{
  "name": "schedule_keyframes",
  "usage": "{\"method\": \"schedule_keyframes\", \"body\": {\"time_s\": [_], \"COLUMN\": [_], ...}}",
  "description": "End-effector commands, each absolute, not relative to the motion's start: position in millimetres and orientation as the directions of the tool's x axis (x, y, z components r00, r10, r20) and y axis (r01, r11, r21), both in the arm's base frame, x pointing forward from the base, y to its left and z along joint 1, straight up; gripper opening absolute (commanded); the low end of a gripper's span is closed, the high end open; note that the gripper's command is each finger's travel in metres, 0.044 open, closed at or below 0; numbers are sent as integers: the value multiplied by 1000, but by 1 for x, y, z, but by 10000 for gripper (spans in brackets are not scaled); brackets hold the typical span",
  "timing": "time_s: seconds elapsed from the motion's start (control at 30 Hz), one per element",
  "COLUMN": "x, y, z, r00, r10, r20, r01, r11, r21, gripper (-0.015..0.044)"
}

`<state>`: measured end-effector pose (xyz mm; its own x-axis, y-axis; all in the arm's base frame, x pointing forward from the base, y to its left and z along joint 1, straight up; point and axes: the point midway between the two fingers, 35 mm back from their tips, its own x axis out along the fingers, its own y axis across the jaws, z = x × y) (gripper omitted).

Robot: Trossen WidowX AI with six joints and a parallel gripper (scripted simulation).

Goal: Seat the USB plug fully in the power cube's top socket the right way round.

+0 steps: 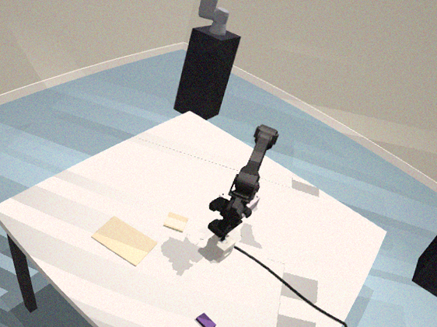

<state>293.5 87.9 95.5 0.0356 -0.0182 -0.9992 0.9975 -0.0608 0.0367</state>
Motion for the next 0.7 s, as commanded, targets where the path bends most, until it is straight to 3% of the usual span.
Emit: {"method": "schedule_keyframes", "body": {"time_s": [0.0,0.67], "x": [293,293], "y": [88,88], "z": [96,108], "r00": [35,36], "r10": [-18,-18], "r20": [-999,-999], "r01": [997,997], "r11": [-61,-61], "r21": [37,37], "gripper": [95,95]}}
